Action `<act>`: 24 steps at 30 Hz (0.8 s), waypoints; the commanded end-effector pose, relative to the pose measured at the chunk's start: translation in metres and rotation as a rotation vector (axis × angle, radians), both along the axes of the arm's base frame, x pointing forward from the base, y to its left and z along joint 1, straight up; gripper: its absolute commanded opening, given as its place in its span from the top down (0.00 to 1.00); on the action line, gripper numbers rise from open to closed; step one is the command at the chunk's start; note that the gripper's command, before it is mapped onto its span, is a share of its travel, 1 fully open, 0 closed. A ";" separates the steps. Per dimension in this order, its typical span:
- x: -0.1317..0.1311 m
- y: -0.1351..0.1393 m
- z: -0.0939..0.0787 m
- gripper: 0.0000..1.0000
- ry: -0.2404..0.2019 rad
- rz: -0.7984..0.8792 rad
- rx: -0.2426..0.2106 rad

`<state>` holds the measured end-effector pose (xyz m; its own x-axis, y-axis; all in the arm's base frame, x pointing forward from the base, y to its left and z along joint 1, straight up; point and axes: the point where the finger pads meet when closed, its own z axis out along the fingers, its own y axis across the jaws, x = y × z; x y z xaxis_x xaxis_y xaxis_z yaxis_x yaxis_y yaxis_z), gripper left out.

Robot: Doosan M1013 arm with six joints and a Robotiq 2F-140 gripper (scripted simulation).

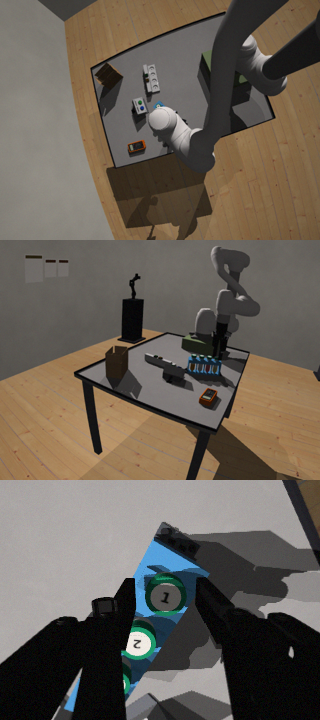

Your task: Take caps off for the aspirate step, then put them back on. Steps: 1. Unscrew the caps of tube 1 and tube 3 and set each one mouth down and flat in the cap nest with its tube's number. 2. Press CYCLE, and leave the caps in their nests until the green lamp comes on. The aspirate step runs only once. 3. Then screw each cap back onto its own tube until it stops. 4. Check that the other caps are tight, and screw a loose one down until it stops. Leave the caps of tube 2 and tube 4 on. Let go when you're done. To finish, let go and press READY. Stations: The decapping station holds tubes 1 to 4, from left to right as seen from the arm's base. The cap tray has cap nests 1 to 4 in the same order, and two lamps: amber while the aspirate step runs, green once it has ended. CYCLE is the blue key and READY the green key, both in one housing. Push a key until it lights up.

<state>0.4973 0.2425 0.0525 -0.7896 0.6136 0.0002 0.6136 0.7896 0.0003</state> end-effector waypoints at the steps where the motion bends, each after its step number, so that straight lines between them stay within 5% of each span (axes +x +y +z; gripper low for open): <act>1: 0.000 0.000 0.001 0.59 -0.001 0.000 0.001; 7: 0.000 0.000 0.001 0.59 -0.001 0.000 0.001; 11: 0.001 0.000 0.000 0.59 -0.001 -0.167 0.001; 24: 0.001 0.000 0.000 0.59 0.001 -1.010 0.004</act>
